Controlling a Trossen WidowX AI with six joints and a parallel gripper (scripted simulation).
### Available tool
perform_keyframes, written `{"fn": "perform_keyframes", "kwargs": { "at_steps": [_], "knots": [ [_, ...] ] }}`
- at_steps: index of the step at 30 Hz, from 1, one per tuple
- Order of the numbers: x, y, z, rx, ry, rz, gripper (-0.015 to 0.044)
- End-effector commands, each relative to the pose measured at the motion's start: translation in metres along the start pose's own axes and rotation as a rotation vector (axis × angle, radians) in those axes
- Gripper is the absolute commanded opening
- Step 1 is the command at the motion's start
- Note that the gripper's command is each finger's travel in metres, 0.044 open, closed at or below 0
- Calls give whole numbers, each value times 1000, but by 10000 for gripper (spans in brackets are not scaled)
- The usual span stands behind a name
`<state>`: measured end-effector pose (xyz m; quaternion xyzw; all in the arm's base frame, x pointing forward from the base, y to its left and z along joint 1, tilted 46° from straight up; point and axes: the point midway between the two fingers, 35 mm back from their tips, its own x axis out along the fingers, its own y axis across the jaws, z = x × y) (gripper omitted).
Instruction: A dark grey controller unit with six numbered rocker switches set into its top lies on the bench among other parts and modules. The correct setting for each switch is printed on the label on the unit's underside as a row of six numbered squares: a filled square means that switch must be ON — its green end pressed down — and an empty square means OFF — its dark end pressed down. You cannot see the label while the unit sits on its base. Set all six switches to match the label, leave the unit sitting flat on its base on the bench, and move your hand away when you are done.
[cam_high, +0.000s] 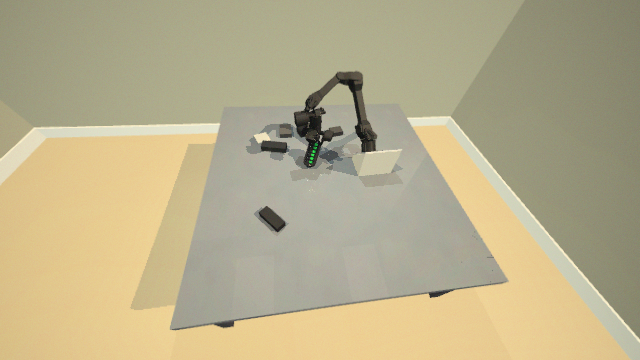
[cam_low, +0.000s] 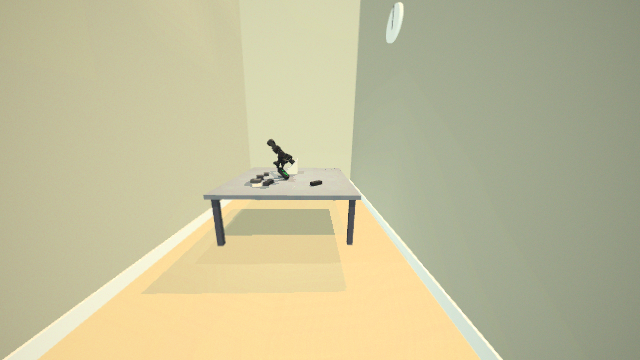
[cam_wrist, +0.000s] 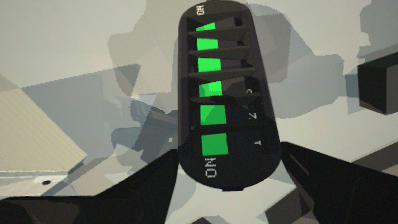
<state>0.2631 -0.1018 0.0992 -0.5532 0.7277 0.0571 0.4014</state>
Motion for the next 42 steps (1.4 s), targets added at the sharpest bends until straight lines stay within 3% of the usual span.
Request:
{"fn": "perform_keyframes", "kwargs": {
  "at_steps": [1, 42],
  "knots": [
    [-5, -2, 4, 2, -3, -8, 336],
    [-19, -1, 34, 2, 71, -8, 336]
  ]
}}
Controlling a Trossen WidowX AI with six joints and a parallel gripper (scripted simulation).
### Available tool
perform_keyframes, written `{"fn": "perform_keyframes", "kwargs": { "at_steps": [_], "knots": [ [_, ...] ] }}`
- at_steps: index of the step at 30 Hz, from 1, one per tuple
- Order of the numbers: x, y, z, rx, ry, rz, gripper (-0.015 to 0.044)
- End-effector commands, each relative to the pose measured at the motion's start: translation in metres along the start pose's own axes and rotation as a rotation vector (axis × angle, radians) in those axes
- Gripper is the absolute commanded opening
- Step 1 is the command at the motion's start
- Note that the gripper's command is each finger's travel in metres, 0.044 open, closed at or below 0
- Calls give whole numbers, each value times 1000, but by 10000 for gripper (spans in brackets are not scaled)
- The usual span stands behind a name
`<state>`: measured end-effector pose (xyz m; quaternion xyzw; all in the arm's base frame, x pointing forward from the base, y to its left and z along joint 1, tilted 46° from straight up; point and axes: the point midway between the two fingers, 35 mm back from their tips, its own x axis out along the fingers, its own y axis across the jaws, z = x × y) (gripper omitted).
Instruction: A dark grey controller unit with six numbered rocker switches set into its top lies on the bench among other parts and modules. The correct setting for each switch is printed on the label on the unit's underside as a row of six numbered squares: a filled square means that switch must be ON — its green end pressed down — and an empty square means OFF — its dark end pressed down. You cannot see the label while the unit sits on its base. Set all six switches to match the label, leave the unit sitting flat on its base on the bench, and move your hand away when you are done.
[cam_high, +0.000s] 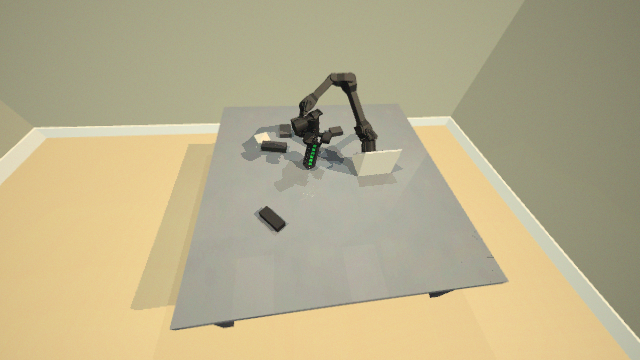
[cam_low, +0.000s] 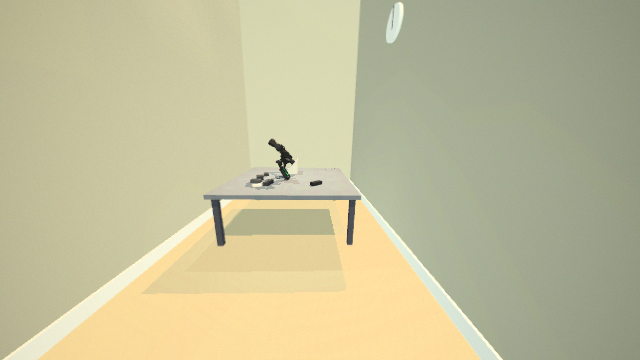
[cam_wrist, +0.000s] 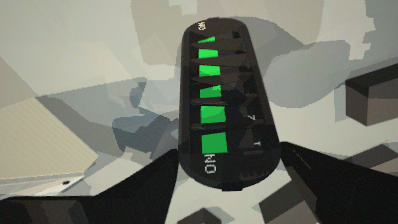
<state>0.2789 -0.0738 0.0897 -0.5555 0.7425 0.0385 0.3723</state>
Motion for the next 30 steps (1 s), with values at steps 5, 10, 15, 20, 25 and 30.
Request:
{"fn": "perform_keyframes", "kwargs": {
  "at_steps": [5, 10, 15, 20, 25, 30],
  "knots": [
    [-4, 0, 7, 8, 3, -9, 336],
    [-6, 0, 11, 8, 11, -9, 336],
    [-8, 0, 15, 8, 21, -9, 336],
    [-9, 0, 19, 8, 32, -8, 336],
    [-11, 0, 23, 9, 42, -8, 336],
    [-13, 0, 27, 9, 53, -8, 336]
  ]
}}
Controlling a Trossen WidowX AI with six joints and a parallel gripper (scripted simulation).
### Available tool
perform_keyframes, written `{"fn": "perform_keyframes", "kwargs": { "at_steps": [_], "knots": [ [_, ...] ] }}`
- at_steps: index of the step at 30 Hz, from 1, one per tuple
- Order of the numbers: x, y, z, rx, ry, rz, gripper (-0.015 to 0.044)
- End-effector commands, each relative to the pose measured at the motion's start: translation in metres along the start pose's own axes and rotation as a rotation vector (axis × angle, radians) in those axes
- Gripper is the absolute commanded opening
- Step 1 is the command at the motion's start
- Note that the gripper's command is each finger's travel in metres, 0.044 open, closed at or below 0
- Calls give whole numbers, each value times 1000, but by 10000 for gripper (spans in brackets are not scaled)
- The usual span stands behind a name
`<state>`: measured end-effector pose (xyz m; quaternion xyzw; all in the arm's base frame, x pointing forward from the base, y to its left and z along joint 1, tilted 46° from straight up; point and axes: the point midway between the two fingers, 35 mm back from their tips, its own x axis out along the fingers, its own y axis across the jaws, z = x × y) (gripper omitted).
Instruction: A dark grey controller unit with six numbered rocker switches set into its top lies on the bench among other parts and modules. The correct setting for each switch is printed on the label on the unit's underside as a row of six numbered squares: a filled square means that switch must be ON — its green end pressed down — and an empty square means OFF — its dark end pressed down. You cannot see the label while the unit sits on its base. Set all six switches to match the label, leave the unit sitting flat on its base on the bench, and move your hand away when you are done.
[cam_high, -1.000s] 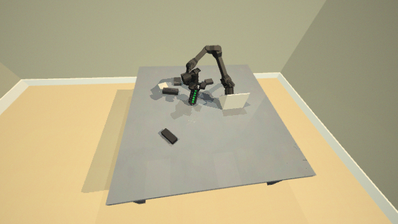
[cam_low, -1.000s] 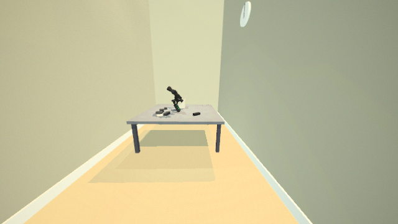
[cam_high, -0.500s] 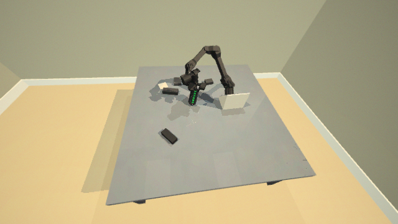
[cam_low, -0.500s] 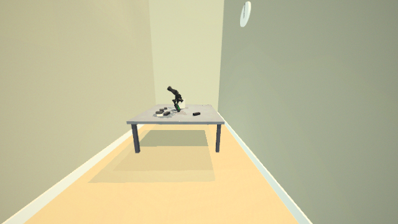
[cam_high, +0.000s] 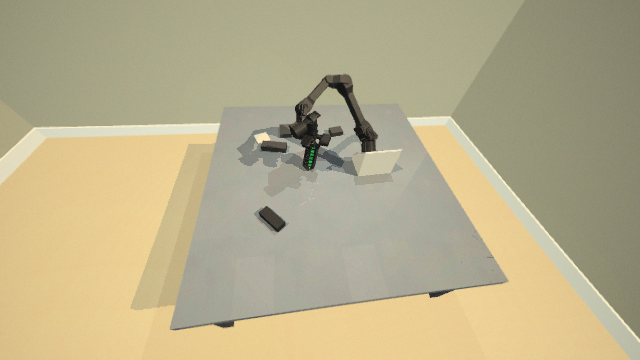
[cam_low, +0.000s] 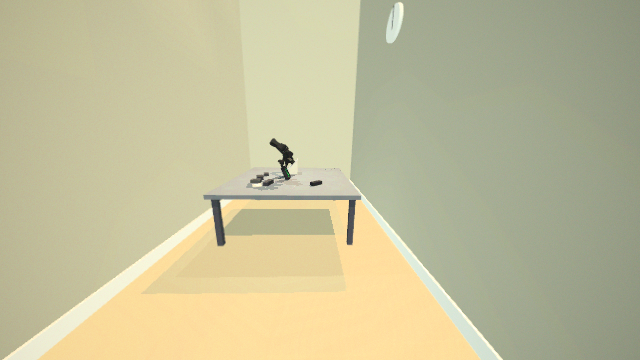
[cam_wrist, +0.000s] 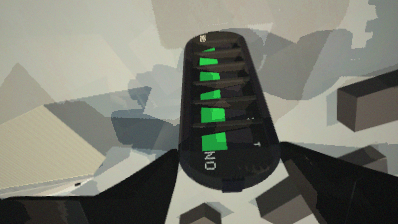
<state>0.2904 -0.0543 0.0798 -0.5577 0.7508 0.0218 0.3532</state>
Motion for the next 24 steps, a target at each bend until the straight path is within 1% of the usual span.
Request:
{"fn": "perform_keyframes", "kwargs": {
  "at_steps": [1, 24],
  "knots": [
    [-2, -1, 6, 6, 2, -3, 336],
    [-9, -1, 25, 7, 51, -3, 337]
  ]
}}
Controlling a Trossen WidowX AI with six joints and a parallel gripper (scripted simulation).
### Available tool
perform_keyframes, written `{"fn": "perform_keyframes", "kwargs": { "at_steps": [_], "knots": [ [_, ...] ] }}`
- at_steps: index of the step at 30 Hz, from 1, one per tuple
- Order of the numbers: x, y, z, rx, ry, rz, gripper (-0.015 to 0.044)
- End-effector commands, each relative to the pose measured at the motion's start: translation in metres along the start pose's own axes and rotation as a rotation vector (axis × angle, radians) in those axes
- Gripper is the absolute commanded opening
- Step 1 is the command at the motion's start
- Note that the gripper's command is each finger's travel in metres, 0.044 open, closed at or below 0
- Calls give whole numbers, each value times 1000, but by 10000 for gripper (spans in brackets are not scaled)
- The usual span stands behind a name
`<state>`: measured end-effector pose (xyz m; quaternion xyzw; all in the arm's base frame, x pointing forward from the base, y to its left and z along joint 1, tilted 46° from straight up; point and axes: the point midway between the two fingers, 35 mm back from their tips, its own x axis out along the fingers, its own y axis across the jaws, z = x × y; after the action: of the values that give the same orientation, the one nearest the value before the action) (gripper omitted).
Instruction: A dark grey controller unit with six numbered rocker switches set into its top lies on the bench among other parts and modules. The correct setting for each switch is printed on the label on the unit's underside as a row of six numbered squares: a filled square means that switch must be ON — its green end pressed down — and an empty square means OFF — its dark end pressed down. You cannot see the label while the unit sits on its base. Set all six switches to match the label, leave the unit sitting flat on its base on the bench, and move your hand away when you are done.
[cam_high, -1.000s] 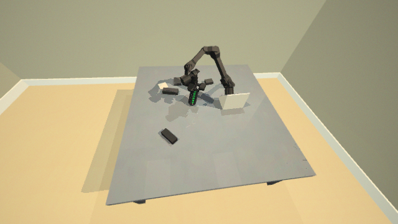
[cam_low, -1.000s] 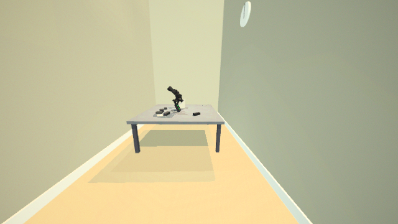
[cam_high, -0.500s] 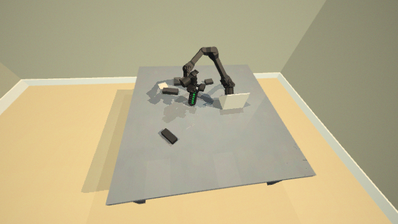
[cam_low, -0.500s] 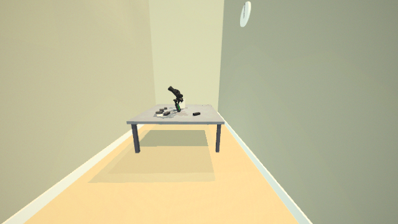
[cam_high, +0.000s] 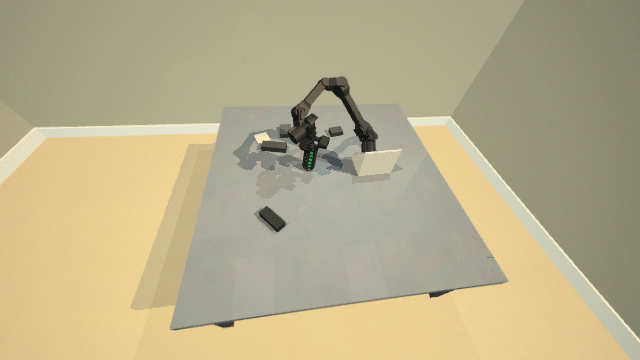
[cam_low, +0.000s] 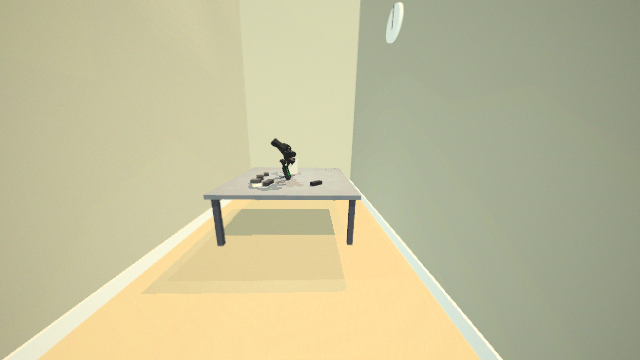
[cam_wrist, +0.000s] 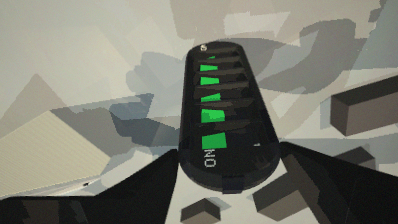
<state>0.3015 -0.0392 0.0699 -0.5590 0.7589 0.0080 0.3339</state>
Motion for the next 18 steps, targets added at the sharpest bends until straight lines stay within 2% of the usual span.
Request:
{"fn": "perform_keyframes", "kwargs": {
  "at_steps": [1, 18],
  "knots": [
    [-2, -1, 6, 8, 3, -1, 337],
    [-7, -1, 19, 9, -30, -1, 338]
  ]
}}
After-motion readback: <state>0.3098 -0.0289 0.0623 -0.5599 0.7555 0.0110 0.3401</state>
